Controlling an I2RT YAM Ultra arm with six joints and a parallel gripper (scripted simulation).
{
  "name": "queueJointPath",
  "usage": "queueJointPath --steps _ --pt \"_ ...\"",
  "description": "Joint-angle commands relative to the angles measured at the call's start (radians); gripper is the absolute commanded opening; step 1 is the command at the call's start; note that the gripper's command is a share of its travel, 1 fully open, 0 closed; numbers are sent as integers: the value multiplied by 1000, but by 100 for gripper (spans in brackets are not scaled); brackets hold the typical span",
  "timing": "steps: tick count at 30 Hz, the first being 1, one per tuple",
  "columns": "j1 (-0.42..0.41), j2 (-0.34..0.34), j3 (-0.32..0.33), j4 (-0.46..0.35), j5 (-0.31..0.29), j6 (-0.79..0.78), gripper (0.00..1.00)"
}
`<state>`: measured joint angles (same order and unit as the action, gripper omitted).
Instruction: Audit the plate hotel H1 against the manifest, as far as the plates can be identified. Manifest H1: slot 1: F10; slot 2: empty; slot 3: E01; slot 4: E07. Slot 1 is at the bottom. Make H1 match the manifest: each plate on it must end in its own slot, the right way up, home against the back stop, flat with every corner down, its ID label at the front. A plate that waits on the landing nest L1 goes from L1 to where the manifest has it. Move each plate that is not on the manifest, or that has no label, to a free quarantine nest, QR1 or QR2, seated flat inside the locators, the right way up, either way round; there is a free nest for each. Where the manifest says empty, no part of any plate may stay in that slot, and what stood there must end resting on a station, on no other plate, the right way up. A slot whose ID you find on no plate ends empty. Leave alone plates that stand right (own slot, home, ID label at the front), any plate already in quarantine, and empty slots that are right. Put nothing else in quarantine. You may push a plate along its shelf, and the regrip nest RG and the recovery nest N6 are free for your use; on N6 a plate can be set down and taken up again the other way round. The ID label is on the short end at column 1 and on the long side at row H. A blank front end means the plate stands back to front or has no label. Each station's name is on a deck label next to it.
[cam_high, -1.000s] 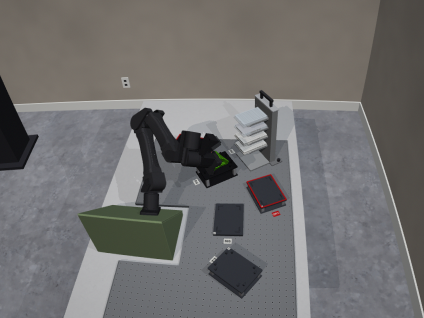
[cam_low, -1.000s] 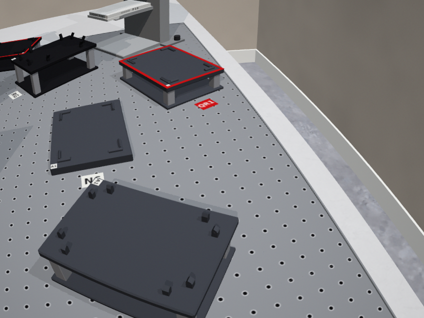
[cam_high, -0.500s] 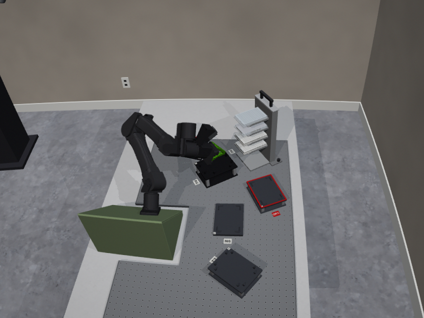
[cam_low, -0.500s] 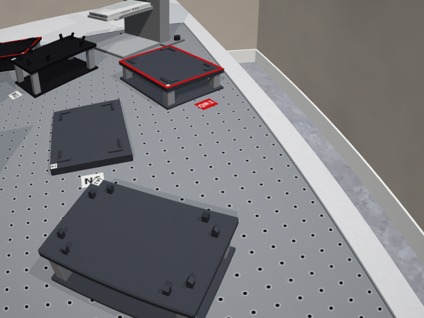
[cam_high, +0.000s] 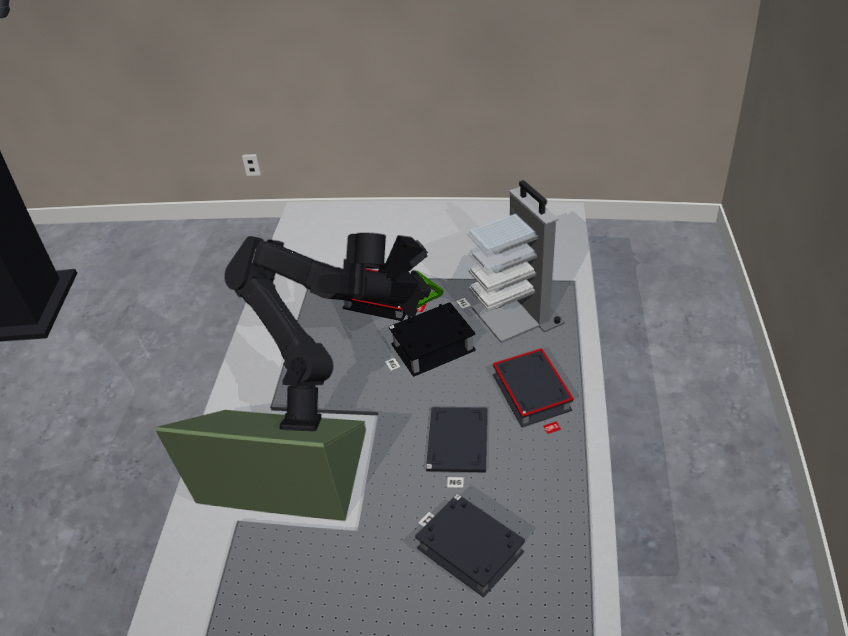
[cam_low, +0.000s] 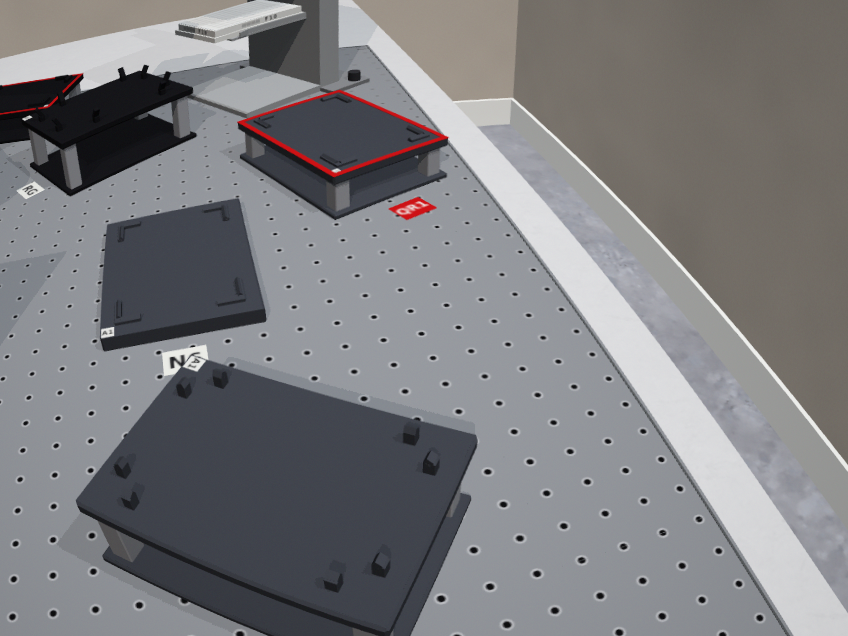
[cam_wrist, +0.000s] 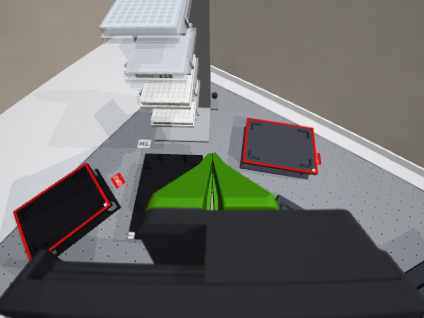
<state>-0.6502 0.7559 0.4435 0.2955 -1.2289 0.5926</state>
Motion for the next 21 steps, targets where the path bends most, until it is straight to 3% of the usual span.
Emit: queueJointPath --steps 1,8,10,21 --pt "14 -48 28 -83 44 2 0" --pt "74 -139 66 -209 104 6 0" --pt "74 -139 66 -209 104 6 0" --pt "209 -247 142 -388 239 13 0"
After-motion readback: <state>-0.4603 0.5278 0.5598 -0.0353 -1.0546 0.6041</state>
